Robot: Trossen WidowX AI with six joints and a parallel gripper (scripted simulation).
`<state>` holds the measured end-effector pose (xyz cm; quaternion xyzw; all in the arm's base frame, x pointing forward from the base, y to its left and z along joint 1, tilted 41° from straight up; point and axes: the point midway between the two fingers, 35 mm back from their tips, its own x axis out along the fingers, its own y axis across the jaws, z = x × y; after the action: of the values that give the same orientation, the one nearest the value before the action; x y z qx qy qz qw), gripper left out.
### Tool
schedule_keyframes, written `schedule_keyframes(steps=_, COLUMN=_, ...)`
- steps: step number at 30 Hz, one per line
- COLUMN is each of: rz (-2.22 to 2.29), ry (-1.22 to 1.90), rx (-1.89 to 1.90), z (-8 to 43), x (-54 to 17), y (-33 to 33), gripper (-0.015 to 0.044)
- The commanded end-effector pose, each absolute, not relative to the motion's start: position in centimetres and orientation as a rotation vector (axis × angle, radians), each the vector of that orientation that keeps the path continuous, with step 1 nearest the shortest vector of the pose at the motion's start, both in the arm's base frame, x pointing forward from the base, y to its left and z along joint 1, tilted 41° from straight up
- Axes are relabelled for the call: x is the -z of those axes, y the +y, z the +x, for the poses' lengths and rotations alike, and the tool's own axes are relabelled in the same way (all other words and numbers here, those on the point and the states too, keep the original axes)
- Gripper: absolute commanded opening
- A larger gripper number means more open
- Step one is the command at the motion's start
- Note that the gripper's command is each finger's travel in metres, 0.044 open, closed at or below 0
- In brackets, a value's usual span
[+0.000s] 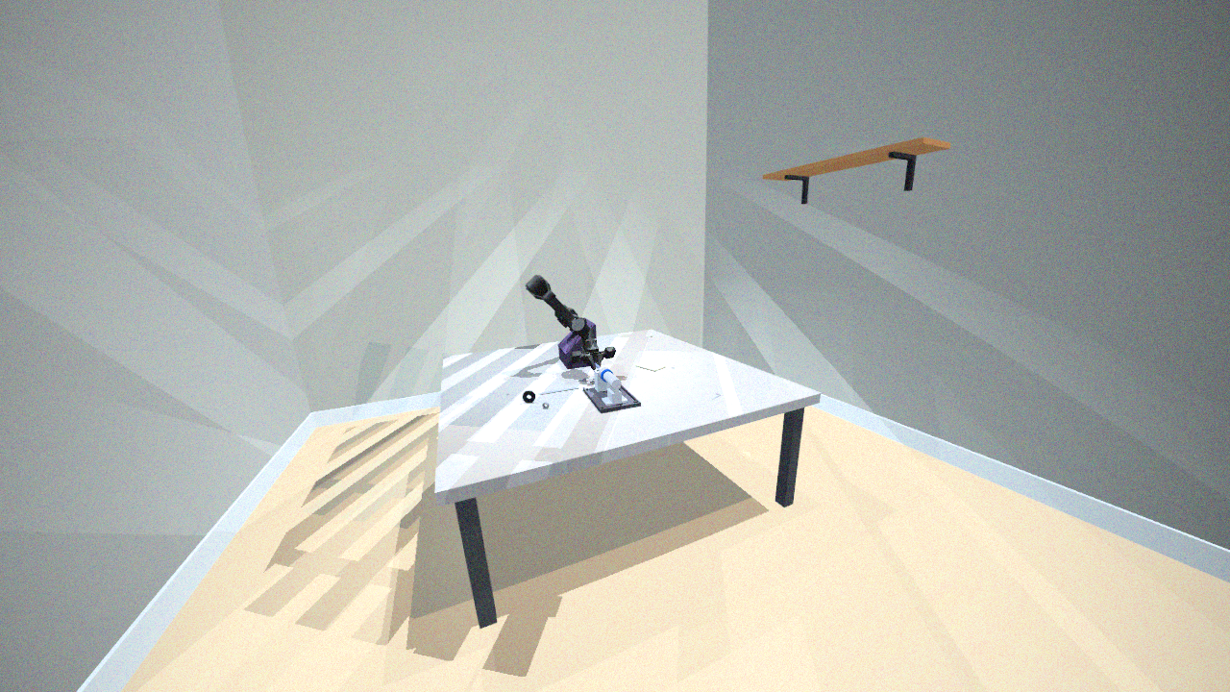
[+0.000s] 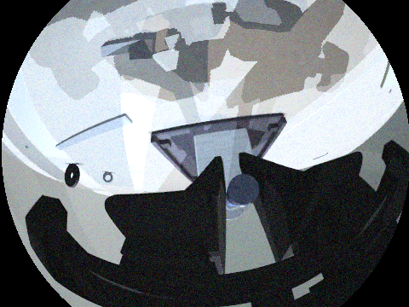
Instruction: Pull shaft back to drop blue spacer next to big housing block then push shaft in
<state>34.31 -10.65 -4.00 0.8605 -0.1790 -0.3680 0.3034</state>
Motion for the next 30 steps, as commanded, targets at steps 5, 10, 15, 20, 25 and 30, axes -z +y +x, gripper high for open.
schedule_keyframes(steps=5, rz=2.277, ry=-0.473, rx=0.978, z=34.06, x=4.03, y=-10.63, gripper=0.0)
schedule_keyframes(steps=10, rz=2.277, ry=-0.473, rx=0.978, z=34.03, x=4.04, y=-10.63, gripper=0.0)
schedule_keyframes(steps=15, rz=2.277, ry=-0.473, rx=0.978, z=33.98, x=4.04, y=-10.63, gripper=0.0)
schedule_keyframes(steps=20, rz=2.277, ry=-0.473, rx=0.978, z=33.94, x=4.04, y=-10.62, gripper=0.0)
schedule_keyframes(steps=25, rz=2.277, ry=-0.473, rx=0.978, z=33.89, x=4.04, y=-10.62, gripper=0.0)
schedule_keyframes(steps=30, rz=2.277, ry=-0.473, rx=0.978, z=33.85, x=4.04, y=-10.61, gripper=0.0)
